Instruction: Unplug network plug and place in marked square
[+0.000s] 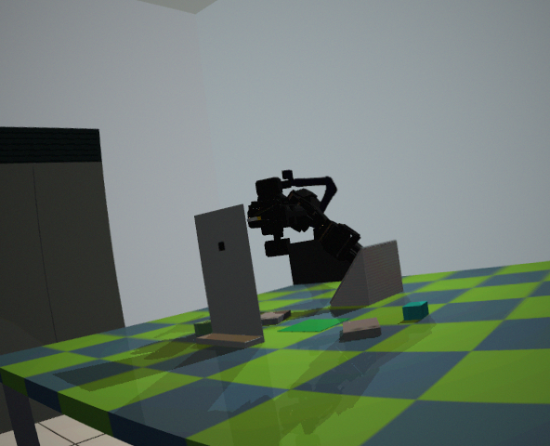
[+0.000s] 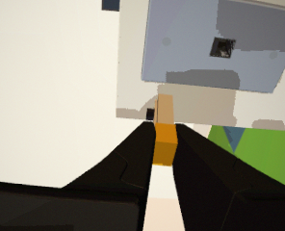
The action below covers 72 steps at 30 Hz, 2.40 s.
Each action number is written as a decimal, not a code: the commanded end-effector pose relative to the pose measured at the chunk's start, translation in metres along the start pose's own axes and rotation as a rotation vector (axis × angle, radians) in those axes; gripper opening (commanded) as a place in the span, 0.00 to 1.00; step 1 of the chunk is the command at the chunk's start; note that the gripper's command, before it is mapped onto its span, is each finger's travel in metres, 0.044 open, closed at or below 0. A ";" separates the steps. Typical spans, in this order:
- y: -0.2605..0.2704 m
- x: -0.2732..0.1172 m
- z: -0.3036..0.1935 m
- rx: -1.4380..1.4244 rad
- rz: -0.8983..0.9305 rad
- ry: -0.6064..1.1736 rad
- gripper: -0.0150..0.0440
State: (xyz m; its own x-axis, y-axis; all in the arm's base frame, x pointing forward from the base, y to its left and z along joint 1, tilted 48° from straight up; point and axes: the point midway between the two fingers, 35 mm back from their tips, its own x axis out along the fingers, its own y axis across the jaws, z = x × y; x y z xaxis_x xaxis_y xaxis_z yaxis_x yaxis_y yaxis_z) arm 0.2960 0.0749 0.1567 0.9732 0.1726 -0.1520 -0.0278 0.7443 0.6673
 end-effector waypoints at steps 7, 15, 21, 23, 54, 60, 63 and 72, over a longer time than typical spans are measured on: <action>-0.007 0.004 -0.008 0.052 -0.085 0.021 0.25; -0.028 0.012 -0.024 0.104 -0.217 0.050 0.25; -0.043 0.016 -0.036 0.134 -0.316 0.061 0.25; -0.048 0.017 -0.040 0.141 -0.349 0.063 0.25; -0.120 0.010 -0.087 0.144 -0.801 -0.015 0.25; -0.132 0.006 -0.093 0.119 -0.869 -0.051 0.25; -0.137 0.003 -0.096 0.104 -0.900 -0.070 0.25; -0.146 -0.001 -0.100 0.072 -0.951 -0.110 0.25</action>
State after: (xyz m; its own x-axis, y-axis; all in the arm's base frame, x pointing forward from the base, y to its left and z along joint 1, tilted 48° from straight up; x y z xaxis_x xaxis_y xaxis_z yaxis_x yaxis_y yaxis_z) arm 0.2764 0.0306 -0.0119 0.6039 -0.5297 -0.5956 0.7883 0.5073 0.3481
